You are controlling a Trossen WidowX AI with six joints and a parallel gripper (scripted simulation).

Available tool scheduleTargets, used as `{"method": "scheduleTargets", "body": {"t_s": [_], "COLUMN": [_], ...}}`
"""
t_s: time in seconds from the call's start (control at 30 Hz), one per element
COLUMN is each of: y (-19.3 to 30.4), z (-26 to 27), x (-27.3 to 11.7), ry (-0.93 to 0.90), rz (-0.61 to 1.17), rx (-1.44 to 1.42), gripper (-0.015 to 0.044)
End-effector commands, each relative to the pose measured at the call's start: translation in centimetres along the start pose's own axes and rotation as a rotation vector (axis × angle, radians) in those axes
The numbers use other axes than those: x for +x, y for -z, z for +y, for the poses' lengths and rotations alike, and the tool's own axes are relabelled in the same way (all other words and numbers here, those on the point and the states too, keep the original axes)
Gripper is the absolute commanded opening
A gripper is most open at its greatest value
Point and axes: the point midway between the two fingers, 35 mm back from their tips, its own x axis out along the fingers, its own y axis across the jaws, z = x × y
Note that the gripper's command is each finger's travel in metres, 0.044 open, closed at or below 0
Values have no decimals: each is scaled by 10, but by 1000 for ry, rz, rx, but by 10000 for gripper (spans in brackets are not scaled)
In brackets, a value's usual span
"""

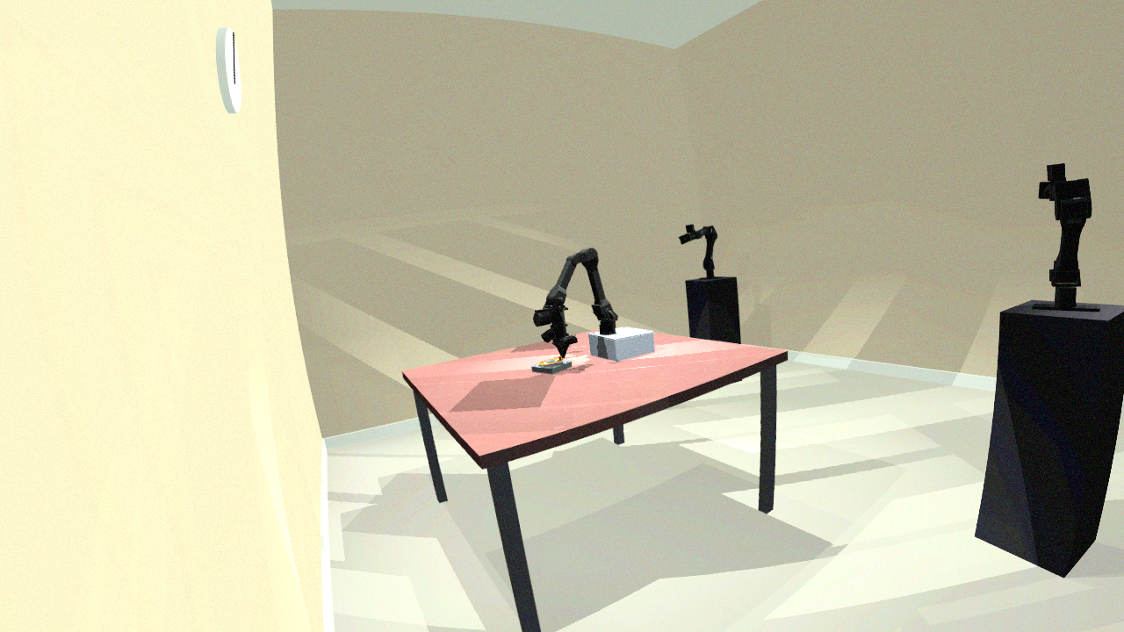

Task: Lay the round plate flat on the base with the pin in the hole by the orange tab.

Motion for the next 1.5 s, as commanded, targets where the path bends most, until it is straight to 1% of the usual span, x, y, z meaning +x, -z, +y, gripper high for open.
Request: {"method": "scheduleTargets", "body": {"t_s": [0.0,0.73,0.83,1.13,1.2,1.23,1.47], "y": [-7,-17,-16,-8,-7,-7,-7], "z": [4,12,12,9,9,9,9], "x": [-3,-1,-7,-44,-44,-36,-36], "ry": [-7,-8,-8,-7,-7,-2,-2], "rz": [-10,-11,-11,-11,-11,-4,-4], "rx": [3,3,3,3,3,6,6], "gripper": [0,0,0,0,0,0,0]}}
